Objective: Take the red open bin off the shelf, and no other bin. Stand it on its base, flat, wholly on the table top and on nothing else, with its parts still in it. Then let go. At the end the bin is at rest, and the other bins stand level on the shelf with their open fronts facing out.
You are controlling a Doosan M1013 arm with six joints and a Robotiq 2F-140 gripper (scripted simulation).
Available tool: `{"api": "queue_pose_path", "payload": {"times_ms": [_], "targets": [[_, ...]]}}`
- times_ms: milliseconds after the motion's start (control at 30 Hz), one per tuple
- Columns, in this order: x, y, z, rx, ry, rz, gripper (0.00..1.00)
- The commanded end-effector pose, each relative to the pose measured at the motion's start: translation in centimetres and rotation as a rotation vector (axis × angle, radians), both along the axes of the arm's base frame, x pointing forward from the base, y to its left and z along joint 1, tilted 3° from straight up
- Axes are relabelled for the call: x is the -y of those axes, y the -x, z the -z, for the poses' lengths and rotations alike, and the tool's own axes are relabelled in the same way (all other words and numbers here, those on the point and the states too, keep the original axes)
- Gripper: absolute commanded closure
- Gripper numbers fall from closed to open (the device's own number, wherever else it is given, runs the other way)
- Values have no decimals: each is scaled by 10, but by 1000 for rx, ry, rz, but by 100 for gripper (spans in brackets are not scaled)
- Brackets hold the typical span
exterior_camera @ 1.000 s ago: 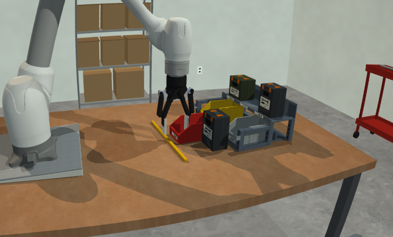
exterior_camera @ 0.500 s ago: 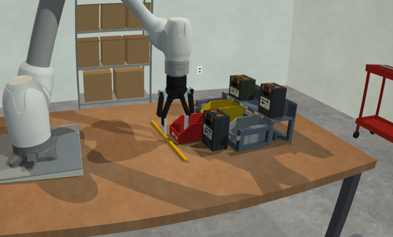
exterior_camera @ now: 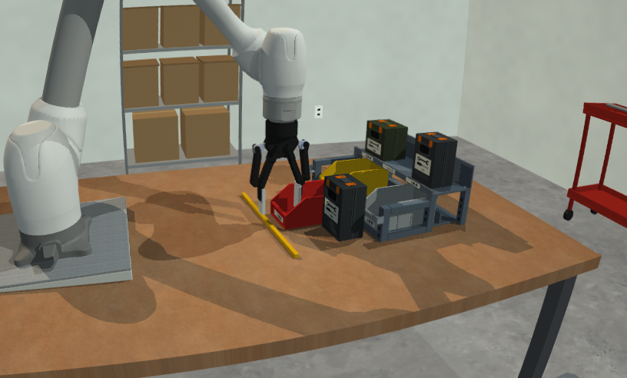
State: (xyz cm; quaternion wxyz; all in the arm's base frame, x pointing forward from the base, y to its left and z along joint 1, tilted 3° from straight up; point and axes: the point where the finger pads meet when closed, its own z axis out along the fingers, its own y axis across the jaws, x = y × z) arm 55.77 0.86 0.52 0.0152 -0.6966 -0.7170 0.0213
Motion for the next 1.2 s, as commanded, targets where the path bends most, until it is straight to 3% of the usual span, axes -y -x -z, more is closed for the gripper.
{"api": "queue_pose_path", "payload": {"times_ms": [0, 633, 800, 1167], "targets": [[0, 0, 0, 0, 0, 0, 43], [0, 0, 0, 0, 0, 0, 43], [0, -2, -40, 0, 0, 0, 43], [0, -2, -40, 0, 0, 0, 43]]}}
